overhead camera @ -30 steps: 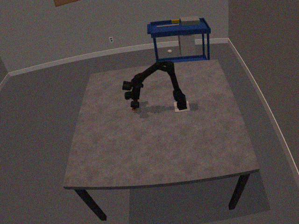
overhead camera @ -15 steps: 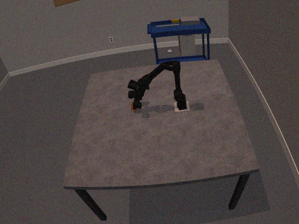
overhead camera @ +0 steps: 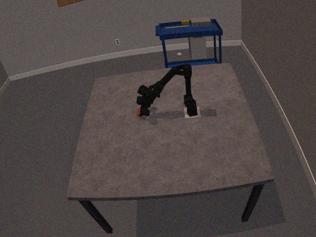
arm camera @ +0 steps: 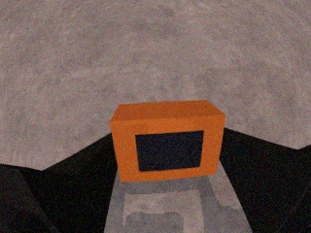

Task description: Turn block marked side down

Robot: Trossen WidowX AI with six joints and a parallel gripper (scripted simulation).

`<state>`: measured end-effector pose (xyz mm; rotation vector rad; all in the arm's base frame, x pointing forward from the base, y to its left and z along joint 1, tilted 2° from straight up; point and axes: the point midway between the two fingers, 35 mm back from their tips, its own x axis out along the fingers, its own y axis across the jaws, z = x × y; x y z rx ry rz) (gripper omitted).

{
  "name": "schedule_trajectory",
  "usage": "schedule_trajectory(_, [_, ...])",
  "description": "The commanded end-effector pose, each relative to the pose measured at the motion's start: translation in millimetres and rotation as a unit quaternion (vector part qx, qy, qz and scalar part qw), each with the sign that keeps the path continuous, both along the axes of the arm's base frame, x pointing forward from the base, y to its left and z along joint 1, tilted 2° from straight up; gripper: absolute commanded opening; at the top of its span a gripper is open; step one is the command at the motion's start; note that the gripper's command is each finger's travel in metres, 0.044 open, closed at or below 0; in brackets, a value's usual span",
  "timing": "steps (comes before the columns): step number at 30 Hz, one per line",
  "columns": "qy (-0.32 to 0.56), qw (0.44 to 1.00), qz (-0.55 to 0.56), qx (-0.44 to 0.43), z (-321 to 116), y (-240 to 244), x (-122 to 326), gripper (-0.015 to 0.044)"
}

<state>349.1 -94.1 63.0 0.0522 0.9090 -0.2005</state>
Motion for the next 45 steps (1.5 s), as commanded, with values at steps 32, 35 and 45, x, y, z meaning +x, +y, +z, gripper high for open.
schedule_trajectory(32, [-0.232, 0.971, 0.014, -0.046, -23, 3, -13, 0.0])
schedule_trajectory(35, [-0.244, 0.968, 0.015, -0.048, -20, 3, -13, 0.0])
schedule_trajectory(45, [-0.245, 0.968, 0.015, -0.049, -20, 3, -13, 0.0])
